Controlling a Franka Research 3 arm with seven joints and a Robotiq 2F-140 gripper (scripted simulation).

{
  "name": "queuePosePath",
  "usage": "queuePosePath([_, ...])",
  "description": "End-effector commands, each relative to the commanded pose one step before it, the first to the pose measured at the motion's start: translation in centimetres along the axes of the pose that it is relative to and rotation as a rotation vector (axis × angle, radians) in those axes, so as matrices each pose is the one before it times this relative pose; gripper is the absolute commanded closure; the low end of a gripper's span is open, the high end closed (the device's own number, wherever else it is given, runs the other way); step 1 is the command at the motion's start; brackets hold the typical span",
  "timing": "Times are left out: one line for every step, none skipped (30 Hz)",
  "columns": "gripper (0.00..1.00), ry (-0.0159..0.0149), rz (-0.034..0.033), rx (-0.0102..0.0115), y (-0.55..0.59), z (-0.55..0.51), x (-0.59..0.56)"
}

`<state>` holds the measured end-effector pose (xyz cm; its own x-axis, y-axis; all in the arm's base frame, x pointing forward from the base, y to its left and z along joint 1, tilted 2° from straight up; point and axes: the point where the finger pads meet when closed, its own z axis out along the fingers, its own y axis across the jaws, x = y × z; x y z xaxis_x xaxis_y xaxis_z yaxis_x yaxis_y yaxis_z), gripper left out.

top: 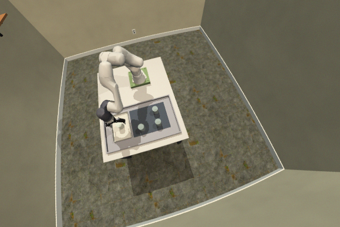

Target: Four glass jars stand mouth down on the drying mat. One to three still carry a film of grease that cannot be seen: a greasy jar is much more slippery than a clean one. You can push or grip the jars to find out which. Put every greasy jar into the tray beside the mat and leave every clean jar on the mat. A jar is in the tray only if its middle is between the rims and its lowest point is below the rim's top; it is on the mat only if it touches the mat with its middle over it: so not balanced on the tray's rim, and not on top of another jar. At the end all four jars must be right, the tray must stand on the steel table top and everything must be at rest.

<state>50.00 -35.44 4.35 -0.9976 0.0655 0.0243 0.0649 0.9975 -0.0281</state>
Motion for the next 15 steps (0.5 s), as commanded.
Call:
queuePosePath([0.0,0.00575,0.00068,-0.00301,0.179,-1.473,0.079])
queuePosePath([0.0,0.0,0.0,0.0,0.0,-0.388,0.0])
queuePosePath([0.0,0.0,0.0,0.0,0.0,-0.388,0.0])
queuePosePath([0.0,0.0,0.0,0.0,0.0,0.0,0.0])
queuePosePath([0.0,0.0,0.0,0.0,0.0,0.0,0.0])
queuePosePath([0.0,0.0,0.0,0.0,0.0,-0.388,0.0])
queuePosePath([0.0,0.0,0.0,0.0,0.0,-0.388,0.0])
queuePosePath([0.0,0.0,0.0,0.0,0.0,-0.388,0.0])
queuePosePath([0.0,0.0,0.0,0.0,0.0,-0.388,0.0])
queuePosePath([0.0,0.0,0.0,0.0,0.0,-0.388,0.0])
queuePosePath([0.0,0.0,0.0,0.0,0.0,-0.388,0.0])
queuePosePath([0.0,0.0,0.0,0.0,0.0,-0.388,0.0])
queuePosePath([0.0,0.0,0.0,0.0,0.0,-0.388,0.0])
queuePosePath([0.0,0.0,0.0,0.0,0.0,-0.388,0.0])
queuePosePath([0.0,0.0,0.0,0.0,0.0,-0.388,0.0])
